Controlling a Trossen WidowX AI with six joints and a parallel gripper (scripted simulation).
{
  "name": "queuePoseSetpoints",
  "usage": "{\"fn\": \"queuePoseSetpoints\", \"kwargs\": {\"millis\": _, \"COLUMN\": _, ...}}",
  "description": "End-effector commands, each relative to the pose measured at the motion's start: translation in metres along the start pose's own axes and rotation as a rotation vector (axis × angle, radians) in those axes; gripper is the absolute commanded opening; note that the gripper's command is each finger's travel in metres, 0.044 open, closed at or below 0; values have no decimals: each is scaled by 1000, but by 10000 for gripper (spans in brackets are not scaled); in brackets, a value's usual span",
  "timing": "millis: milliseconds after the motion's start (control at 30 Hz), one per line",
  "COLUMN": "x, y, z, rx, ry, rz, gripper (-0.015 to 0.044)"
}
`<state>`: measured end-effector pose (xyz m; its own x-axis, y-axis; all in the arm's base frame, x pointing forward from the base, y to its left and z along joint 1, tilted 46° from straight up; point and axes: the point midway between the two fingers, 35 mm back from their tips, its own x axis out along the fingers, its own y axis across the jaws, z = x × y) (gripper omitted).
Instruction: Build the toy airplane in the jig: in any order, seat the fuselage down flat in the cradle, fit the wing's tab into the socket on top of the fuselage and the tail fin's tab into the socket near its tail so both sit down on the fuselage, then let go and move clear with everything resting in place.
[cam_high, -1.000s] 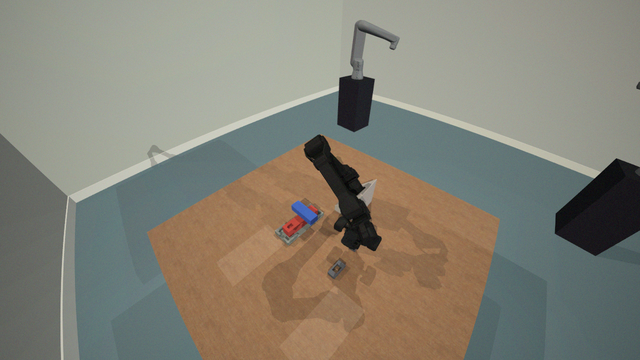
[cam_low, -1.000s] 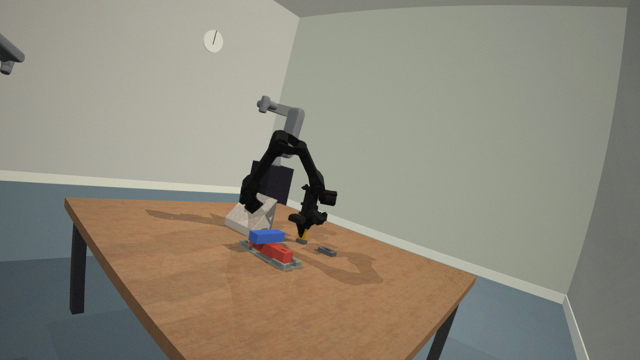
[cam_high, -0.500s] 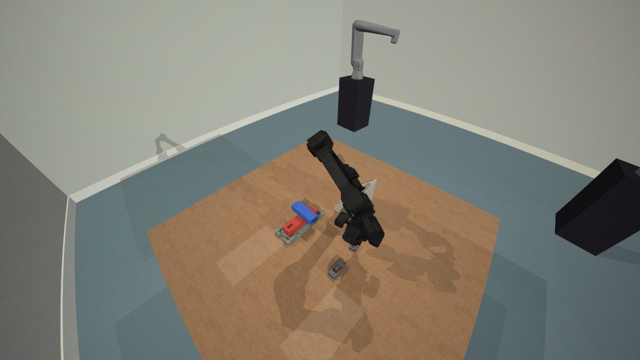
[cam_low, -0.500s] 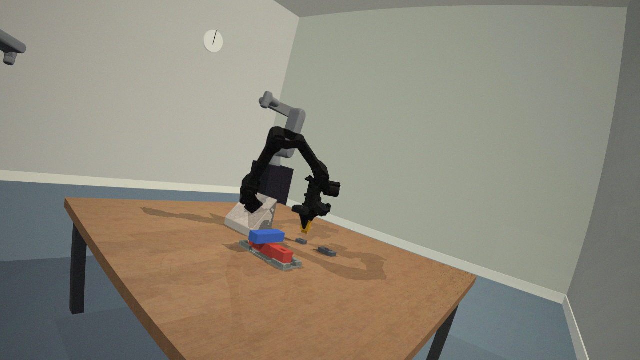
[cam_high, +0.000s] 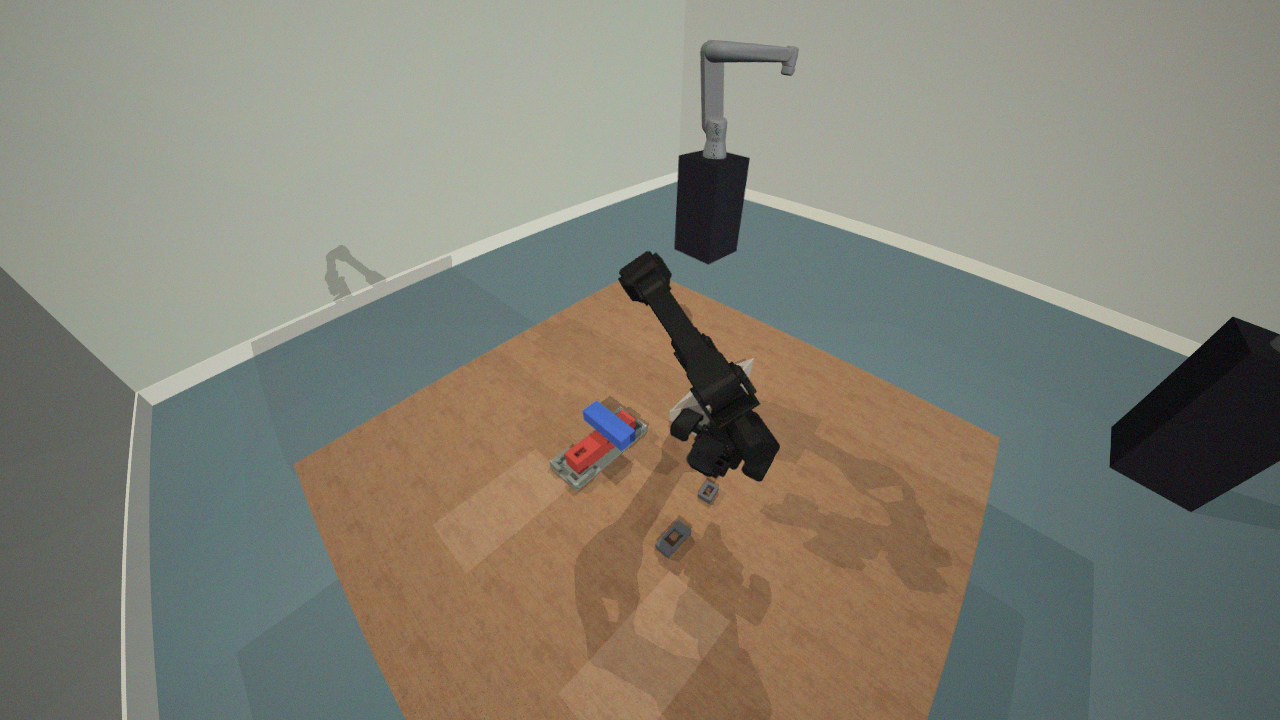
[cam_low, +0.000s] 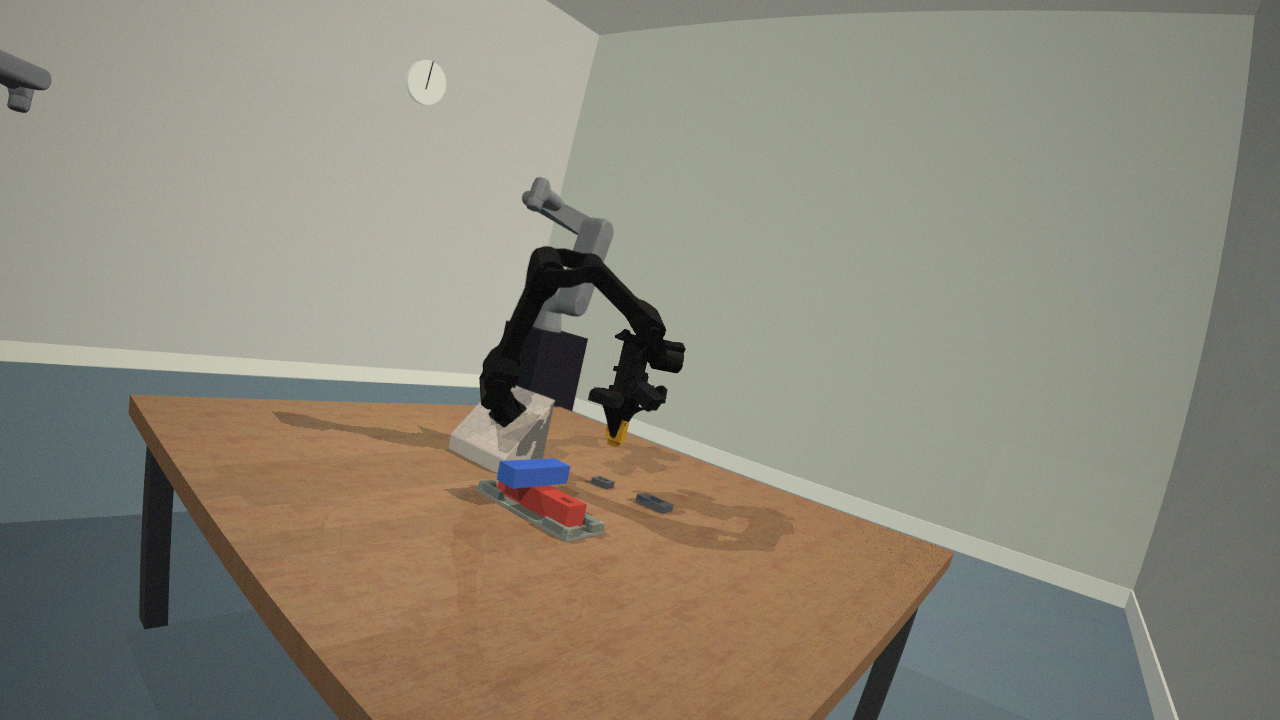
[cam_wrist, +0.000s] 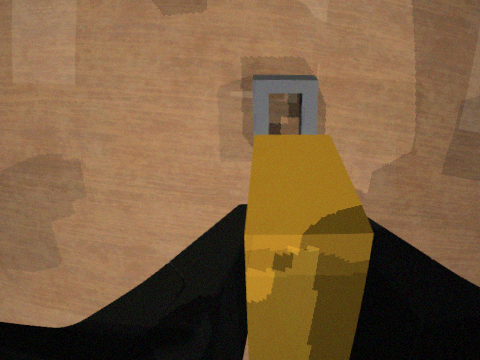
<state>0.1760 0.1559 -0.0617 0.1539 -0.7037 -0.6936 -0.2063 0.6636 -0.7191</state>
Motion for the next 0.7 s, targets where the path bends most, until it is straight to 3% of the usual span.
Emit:
{"fn": "queuePoseSetpoints", "kwargs": {"millis": 0, "x": -18, "y": -1, "z": 1, "rx": 14, "ry": -8, "rz": 15, "gripper": 0}}
{"fn": "queuePoseSetpoints", "kwargs": {"millis": 267, "x": -42, "y": -4, "z": -3, "rx": 14, "ry": -7, "rz": 12, "gripper": 0}}
{"fn": "queuePoseSetpoints", "kwargs": {"millis": 667, "x": -42, "y": -17, "z": 11, "rx": 18, "ry": -7, "rz": 31, "gripper": 0}}
